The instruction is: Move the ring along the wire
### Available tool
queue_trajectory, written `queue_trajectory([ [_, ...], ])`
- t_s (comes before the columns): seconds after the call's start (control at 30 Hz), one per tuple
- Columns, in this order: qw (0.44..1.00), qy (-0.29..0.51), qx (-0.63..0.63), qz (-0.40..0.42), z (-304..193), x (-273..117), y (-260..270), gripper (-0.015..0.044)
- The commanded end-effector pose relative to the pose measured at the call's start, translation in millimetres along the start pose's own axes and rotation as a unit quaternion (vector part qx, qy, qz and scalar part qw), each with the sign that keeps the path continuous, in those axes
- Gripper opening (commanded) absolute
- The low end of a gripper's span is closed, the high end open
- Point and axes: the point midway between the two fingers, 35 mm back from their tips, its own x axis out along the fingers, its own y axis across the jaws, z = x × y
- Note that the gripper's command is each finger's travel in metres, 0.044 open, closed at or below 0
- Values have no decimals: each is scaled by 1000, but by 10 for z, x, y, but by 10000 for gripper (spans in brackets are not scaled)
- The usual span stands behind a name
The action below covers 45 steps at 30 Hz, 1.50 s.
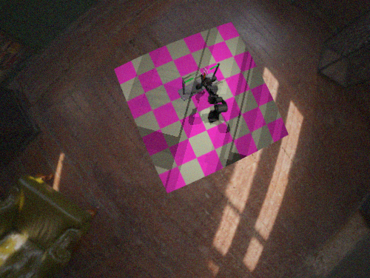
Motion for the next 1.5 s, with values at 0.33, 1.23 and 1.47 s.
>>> queue_trajectory([
  [0.33, 999, -1, -27, -17, 16, -6, 69, -150],
  [1.23, 999, 1, -53, -8, -24, 4, 263, -150],
  [1.47, 1000, 2, -20, 7, -41, 6, 416, -150],
])
